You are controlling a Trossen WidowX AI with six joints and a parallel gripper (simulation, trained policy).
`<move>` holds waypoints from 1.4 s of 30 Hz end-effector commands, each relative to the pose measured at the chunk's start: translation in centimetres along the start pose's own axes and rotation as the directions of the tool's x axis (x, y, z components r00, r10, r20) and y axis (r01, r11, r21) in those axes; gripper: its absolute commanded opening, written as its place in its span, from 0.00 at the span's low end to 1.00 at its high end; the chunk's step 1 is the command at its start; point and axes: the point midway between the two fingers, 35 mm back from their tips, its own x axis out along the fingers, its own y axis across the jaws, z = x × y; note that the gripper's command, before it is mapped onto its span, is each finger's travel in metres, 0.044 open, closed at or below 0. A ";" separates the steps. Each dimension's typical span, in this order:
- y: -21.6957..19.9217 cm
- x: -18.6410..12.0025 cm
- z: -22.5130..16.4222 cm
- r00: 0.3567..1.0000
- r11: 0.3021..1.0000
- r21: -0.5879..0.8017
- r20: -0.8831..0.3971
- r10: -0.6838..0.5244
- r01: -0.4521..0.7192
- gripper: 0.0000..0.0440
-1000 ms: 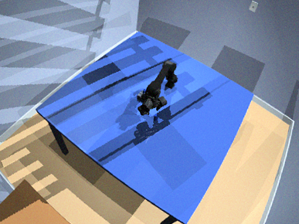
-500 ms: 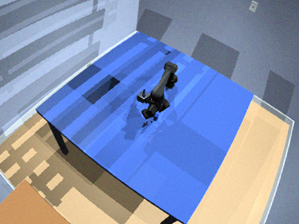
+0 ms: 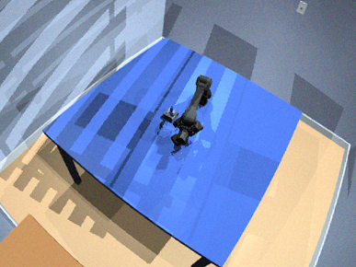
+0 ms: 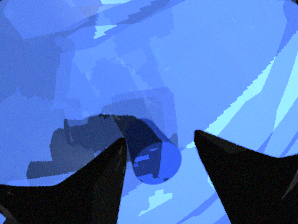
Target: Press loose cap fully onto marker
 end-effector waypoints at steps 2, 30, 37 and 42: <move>-0.3 0.8 0.0 1.000 1.000 -0.031 0.019 0.003 -0.002 0.50; -1.9 -6.7 5.8 0.996 0.996 -0.007 -0.003 0.090 -0.090 0.20; -2.5 -7.8 8.4 0.997 0.997 0.027 -0.009 0.077 -0.077 0.17; -3.0 -8.2 10.5 0.998 0.996 0.058 -0.010 0.064 -0.064 0.15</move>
